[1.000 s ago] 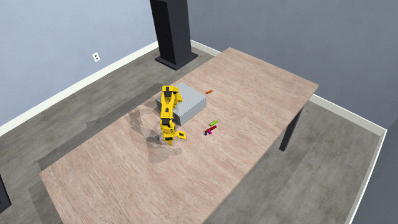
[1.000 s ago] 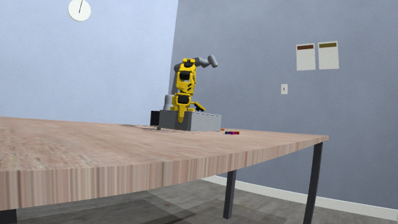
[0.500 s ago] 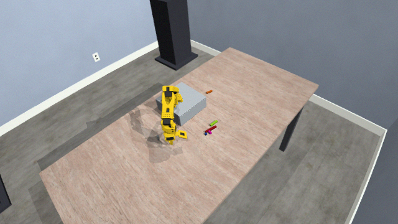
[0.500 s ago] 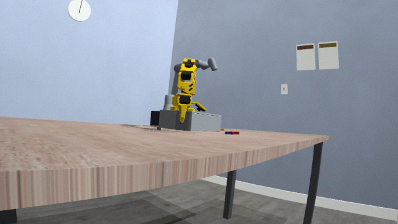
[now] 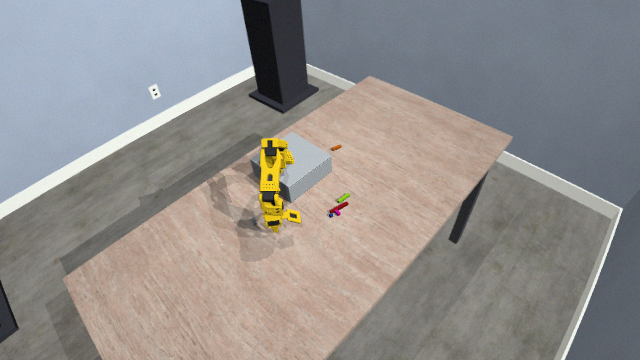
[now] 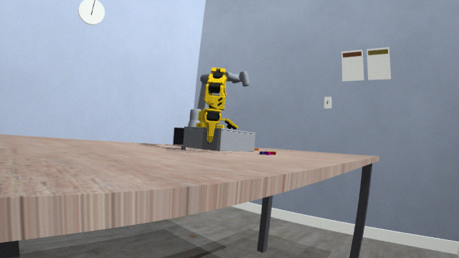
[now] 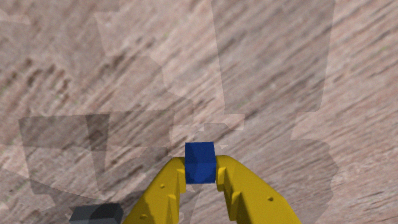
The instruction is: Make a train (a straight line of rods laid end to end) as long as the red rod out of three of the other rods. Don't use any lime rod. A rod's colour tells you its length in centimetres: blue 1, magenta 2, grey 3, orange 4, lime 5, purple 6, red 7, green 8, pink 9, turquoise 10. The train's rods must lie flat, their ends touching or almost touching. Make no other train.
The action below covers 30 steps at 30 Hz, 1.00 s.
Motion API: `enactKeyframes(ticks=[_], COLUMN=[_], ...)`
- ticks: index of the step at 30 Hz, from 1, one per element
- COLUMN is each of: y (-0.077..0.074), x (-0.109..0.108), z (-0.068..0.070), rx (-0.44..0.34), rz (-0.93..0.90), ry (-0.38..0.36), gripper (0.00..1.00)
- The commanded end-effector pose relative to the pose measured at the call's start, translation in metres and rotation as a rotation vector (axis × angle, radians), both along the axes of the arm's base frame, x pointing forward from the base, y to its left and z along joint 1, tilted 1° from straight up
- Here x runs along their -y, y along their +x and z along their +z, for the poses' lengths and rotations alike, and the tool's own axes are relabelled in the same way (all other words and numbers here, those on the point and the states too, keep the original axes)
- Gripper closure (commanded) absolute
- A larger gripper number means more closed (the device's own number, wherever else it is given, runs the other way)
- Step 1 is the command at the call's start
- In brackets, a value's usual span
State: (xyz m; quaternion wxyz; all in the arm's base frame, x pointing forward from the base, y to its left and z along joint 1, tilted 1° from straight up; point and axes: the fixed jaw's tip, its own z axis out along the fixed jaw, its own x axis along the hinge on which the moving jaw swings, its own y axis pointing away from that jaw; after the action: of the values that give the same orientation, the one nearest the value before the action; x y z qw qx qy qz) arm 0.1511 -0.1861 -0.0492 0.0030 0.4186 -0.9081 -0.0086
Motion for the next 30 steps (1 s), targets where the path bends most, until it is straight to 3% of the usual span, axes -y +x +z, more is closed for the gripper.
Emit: enactKeyframes(ticks=[1, 11, 30], y=[0.001, 0.001, 0.003], x=[-0.003, -0.003, -0.001], z=[-0.007, -0.018, -0.021], rx=[-0.006, -0.006, 0.005], rz=[0.017, 0.017, 0.016], ry=[0.009, 0.009, -0.004], gripper=[1.00, 1.00, 1.00])
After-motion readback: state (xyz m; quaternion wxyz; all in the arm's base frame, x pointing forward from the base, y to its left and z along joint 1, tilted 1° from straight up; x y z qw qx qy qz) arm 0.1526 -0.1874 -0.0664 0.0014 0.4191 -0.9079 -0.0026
